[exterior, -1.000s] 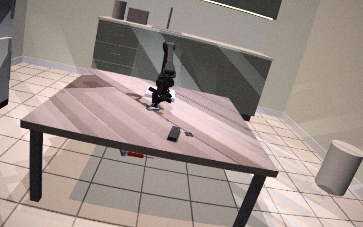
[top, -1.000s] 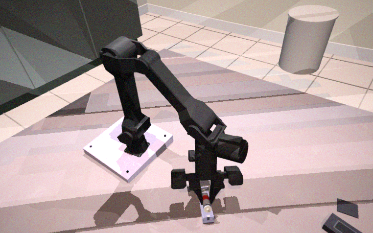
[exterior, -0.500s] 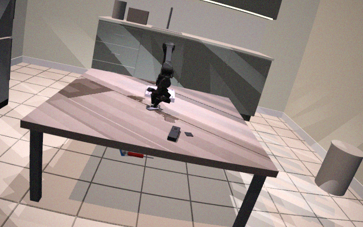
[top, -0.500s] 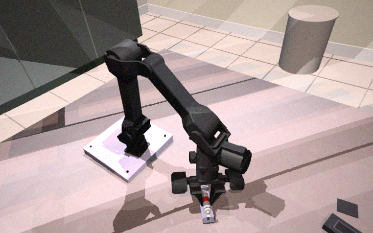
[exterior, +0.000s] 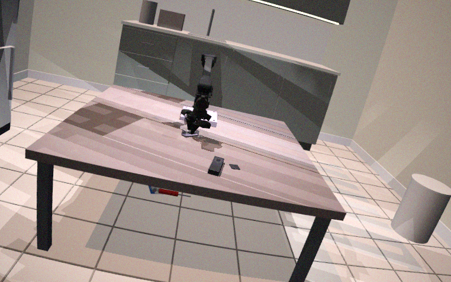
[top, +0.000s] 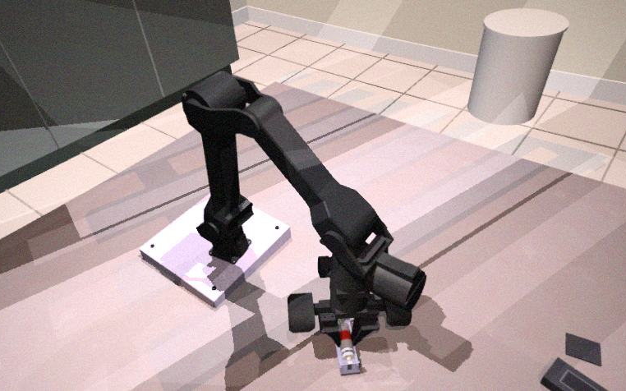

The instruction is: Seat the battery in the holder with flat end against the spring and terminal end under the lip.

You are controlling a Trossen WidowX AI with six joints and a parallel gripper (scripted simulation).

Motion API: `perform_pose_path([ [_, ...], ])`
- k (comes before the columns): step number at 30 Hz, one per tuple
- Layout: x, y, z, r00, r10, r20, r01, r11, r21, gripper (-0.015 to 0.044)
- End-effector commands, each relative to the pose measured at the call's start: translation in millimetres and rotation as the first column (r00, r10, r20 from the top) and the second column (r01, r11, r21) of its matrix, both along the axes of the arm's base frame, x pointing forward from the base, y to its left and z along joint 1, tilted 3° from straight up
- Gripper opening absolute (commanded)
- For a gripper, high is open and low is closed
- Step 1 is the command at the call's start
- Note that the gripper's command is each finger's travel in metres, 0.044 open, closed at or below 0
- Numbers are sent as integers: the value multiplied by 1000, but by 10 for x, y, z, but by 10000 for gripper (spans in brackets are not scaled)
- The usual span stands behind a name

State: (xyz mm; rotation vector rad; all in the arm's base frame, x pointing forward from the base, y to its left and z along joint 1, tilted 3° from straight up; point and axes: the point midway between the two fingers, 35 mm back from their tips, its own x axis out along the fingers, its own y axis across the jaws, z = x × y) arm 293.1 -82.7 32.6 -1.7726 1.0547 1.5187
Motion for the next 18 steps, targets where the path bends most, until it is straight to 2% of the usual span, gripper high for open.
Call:
perform_pose_path([
  [1, -28, 32, -28, 999, 9, -33, -7, 999, 44, 65],
  [18, 18, -40, -17, 999, 5, -53, 0, 996, 86, 65],
])
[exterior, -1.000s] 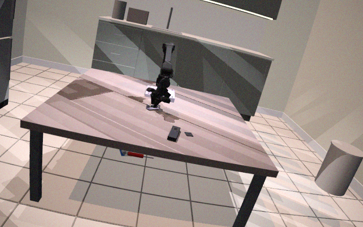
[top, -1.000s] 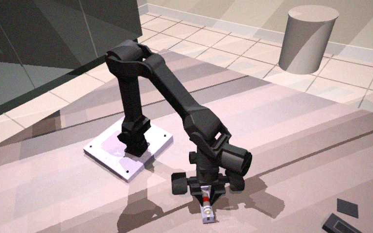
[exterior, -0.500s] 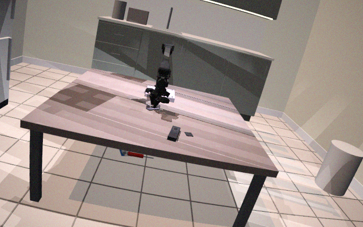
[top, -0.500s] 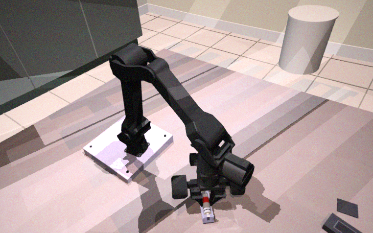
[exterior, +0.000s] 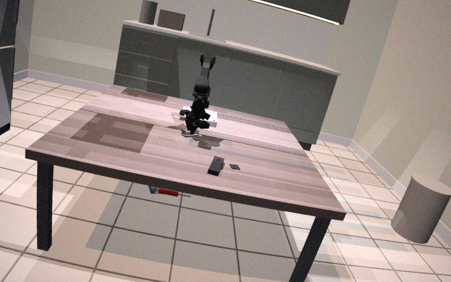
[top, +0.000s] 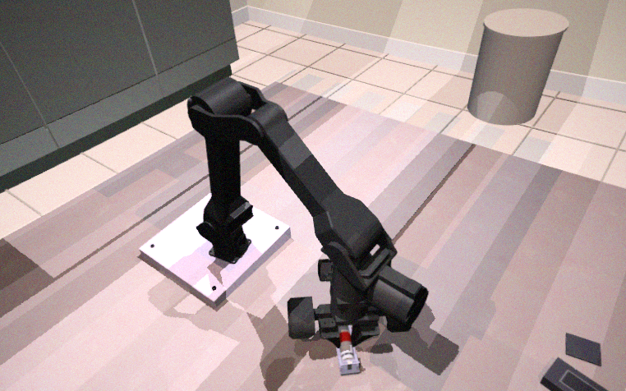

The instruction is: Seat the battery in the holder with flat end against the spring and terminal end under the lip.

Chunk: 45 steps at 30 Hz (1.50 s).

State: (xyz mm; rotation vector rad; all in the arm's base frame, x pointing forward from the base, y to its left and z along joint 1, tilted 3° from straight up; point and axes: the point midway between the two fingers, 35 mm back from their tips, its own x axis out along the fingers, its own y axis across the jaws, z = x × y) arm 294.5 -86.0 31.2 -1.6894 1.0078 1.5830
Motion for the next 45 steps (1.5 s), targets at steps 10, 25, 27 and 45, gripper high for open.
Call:
perform_pose_path([
  [10, 50, -76, 7, 1000, 7, -6, -7, 1000, 8, 65],
  [25, 46, -71, 55, 1000, 5, -7, -5, 1000, 9, 167],
  [27, 43, -67, 104, 1000, 3, -7, -3, 1000, 9, 167],
  [45, 5, -15, 875, 1000, 1, -8, -1, 1000, 10, 440],
])
